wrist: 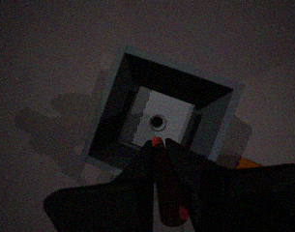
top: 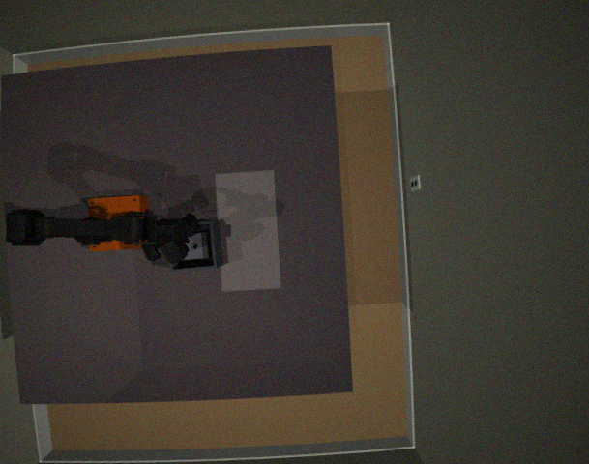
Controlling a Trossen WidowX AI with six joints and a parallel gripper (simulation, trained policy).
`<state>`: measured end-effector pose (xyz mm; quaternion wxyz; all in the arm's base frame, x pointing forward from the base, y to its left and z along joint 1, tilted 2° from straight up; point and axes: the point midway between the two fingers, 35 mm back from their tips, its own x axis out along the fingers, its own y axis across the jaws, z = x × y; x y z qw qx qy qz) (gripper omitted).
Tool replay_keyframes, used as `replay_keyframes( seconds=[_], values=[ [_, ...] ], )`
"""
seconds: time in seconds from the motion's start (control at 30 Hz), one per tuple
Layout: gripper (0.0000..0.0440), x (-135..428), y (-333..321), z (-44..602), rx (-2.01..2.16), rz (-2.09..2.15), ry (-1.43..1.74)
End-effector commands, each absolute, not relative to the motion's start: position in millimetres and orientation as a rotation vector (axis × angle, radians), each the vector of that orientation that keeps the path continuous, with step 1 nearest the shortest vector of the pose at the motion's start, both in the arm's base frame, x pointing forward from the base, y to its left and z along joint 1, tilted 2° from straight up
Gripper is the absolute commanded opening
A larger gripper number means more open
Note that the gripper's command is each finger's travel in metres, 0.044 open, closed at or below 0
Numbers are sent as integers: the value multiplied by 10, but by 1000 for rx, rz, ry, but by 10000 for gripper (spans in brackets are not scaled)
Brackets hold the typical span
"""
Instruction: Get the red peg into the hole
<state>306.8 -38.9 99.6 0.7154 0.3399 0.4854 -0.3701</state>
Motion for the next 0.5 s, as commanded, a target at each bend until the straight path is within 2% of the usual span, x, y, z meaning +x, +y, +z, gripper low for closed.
replay_keyframes(
  seconds=[0.0,0.33,0.4,0.47],
  values=[
    [6,3150,-468,960,771,-822,1076],
    [10,3219,-574,697,790,-841,1126],
    [27,3224,-588,632,785,-844,1140],
    [71,3230,-605,573,777,-844,1154]
  ],
)
